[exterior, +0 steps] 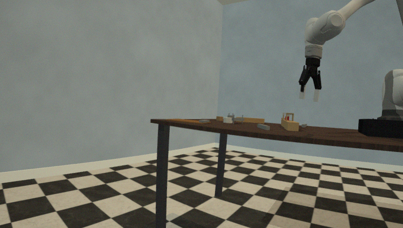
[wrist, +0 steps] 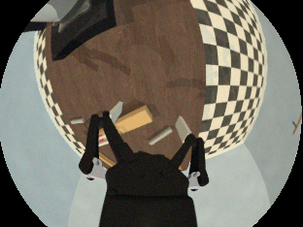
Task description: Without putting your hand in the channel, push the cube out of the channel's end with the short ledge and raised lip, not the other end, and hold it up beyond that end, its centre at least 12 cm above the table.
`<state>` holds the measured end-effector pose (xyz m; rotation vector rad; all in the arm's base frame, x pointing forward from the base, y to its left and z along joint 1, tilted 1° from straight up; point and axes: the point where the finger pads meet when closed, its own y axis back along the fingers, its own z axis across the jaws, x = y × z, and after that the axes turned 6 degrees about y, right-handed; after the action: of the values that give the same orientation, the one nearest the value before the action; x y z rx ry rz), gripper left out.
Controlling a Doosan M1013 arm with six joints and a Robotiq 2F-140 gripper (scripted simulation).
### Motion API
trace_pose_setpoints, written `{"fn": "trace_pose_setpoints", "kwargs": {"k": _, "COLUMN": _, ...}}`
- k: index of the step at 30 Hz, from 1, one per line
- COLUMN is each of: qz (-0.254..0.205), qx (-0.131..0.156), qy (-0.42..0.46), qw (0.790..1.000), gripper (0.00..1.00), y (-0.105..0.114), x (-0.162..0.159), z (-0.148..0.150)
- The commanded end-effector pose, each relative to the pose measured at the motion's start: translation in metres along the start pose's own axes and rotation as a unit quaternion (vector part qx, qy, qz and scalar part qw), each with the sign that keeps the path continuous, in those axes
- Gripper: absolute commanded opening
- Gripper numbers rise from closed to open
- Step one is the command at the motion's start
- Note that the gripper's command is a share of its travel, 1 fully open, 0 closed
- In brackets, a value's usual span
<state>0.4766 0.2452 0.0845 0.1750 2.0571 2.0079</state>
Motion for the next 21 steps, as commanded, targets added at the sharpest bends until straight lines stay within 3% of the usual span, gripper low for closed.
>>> {"fn": "trace_pose_setpoints", "kwargs": {"k": 1, "qz": 0.002, "qx": 0.000, "qy": -0.009, "qw": 1.000, "gripper": 0.00, "y": 0.000, "x": -0.008, "z": 0.004}}
{"fn": "trace_pose_setpoints", "kwargs": {"k": 4, "qz": 0.015, "qx": 0.005, "qy": -0.088, "qw": 0.996, "gripper": 0.00, "y": -0.006, "x": -0.070, "z": 0.033}}
{"fn": "trace_pose_setpoints", "kwargs": {"k": 14, "qz": 0.039, "qx": 0.013, "qy": -0.225, "qw": 0.973, "gripper": 0.00, "y": -0.031, "x": -0.187, "z": 0.073}}
{"fn": "trace_pose_setpoints", "kwargs": {"k": 16, "qz": 0.039, "qx": 0.013, "qy": -0.225, "qw": 0.973, "gripper": 0.00, "y": -0.031, "x": -0.187, "z": 0.073}}
{"fn": "trace_pose_setpoints", "kwargs": {"k": 18, "qz": 0.043, "qx": 0.015, "qy": -0.249, "qw": 0.967, "gripper": 0.00, "y": -0.041, "x": -0.218, "z": 0.082}}
{"fn": "trace_pose_setpoints", "kwargs": {"k": 21, "qz": 0.043, "qx": 0.015, "qy": -0.250, "qw": 0.967, "gripper": 0.00, "y": -0.041, "x": -0.219, "z": 0.082}}
